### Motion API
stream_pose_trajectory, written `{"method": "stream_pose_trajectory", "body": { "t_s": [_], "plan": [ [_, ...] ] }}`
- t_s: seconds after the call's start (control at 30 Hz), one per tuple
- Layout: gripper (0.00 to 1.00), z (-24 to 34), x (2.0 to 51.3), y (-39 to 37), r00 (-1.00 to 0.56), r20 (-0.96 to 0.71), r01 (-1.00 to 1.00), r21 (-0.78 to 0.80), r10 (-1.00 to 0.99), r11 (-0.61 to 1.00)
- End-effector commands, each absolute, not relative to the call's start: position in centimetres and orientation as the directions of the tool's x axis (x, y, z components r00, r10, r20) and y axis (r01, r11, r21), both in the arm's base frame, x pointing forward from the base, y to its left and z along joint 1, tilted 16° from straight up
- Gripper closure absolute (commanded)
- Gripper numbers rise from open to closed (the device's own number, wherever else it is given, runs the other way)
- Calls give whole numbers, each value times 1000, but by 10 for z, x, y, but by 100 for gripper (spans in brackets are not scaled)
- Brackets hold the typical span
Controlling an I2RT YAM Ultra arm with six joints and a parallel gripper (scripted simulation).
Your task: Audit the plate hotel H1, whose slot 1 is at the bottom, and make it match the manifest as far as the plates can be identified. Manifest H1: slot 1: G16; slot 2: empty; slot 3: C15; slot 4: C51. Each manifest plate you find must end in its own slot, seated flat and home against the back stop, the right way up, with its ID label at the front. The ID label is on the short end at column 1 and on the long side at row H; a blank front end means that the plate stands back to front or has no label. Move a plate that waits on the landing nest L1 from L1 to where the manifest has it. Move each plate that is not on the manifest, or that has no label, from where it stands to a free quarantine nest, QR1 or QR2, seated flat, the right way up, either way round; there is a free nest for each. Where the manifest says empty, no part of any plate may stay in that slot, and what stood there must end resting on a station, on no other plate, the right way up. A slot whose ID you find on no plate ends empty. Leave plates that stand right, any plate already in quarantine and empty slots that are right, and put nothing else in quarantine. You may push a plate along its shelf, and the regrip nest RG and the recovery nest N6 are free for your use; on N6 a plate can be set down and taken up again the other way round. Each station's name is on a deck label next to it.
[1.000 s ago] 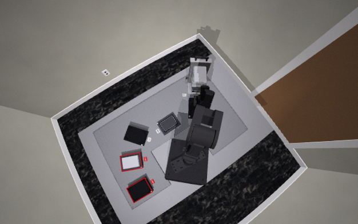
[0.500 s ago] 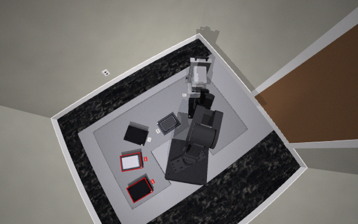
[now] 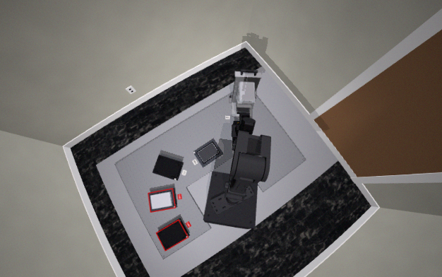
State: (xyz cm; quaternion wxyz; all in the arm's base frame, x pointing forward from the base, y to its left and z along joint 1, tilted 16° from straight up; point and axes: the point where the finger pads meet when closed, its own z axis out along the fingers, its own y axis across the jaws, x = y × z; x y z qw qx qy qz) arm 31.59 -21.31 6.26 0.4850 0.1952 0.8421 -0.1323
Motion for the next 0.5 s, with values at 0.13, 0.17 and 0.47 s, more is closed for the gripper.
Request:
{"method": "stream_pose_trajectory", "body": {
  "t_s": [0.13,0.17,0.47],
  "plan": [
    [100,67,322,-197,-429,-882,480,-37,198,877],
    [100,67,322,-194,-430,-877,489,-28,213,872],
    [100,63,325,-171,-437,-841,552,29,319,833]
  ]
}}
